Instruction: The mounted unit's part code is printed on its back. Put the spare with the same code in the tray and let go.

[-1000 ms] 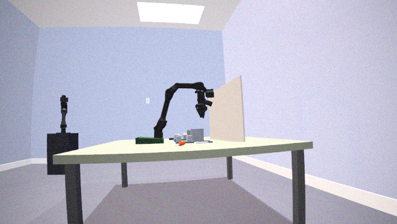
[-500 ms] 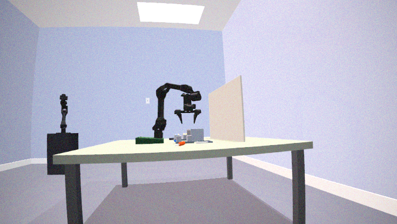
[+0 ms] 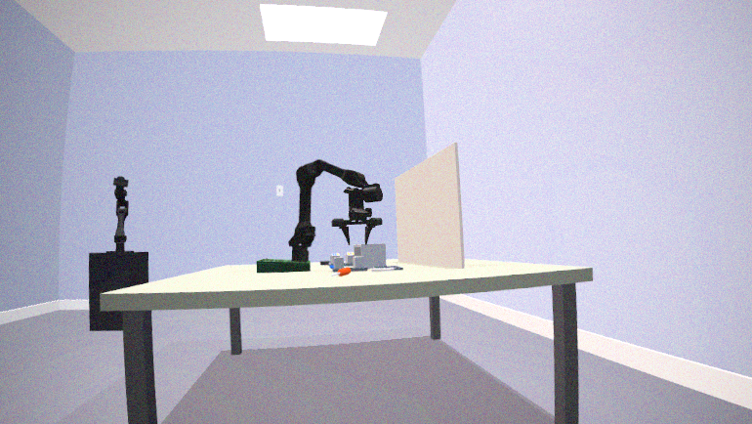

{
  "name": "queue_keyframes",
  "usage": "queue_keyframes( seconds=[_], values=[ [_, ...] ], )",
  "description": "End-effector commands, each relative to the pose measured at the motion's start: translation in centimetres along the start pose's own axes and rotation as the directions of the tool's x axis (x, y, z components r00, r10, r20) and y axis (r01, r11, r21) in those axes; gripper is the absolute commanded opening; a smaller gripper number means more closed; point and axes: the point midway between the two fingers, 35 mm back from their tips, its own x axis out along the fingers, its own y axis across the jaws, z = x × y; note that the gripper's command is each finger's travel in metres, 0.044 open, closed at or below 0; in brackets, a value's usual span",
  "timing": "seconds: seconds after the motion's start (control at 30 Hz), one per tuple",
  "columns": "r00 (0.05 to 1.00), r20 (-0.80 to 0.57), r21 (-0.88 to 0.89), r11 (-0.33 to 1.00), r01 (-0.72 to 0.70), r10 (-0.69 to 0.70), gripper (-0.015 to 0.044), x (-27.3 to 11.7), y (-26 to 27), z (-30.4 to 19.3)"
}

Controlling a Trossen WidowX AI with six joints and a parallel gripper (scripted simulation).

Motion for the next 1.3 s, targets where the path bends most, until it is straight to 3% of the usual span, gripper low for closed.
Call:
queue_keyframes(
  seconds=[0.0, 1.27],
  values=[
    [1.0, -0.004, 0.004, 1.0, 0.002, -0.002, 0.03, 0.5, 0.0, 0.0],
    [1.0, -0.004, 0.004, 1.0, 0.001, -0.001, 0.03, 6.8, 0.2, 0.0]
  ],
)
